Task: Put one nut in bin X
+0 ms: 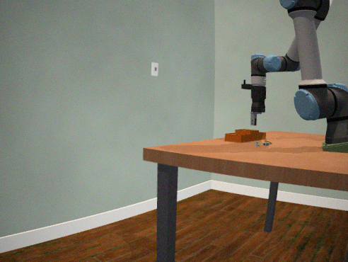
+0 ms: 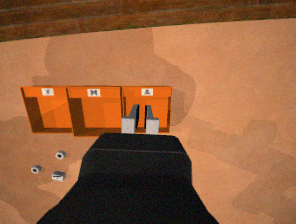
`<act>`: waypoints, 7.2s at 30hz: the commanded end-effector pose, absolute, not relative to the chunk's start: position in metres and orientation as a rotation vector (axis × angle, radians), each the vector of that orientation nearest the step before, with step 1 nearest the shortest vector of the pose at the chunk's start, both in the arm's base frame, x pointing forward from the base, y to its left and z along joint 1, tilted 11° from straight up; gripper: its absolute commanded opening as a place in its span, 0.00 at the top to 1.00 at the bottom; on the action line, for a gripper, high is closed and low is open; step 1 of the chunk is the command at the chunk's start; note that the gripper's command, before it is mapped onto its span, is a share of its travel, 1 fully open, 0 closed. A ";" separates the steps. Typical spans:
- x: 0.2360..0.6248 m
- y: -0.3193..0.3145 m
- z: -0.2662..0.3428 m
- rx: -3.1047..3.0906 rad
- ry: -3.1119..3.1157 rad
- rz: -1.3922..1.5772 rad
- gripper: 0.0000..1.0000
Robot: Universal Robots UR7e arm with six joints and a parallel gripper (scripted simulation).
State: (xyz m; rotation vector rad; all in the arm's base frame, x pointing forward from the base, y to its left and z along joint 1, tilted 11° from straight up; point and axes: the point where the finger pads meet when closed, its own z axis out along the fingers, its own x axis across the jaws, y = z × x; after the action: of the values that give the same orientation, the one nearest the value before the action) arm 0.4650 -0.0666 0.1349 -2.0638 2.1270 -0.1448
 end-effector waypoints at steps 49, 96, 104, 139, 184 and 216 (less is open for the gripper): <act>0.475 -0.064 0.088 -2.065 2.125 -0.145 0.69; 0.467 -0.066 0.129 -2.065 2.125 -0.145 0.69; 0.463 -0.067 0.146 -2.065 2.125 -0.145 0.69; 0.463 0.017 0.131 -2.065 2.125 -0.145 0.69; 0.471 0.019 0.091 -2.065 2.125 -0.145 0.69; 0.469 0.019 0.102 -2.065 2.125 -0.145 0.69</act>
State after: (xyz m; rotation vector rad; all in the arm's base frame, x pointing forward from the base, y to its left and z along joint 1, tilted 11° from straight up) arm 0.4692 0.0191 0.0975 -2.0650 2.1257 -0.1441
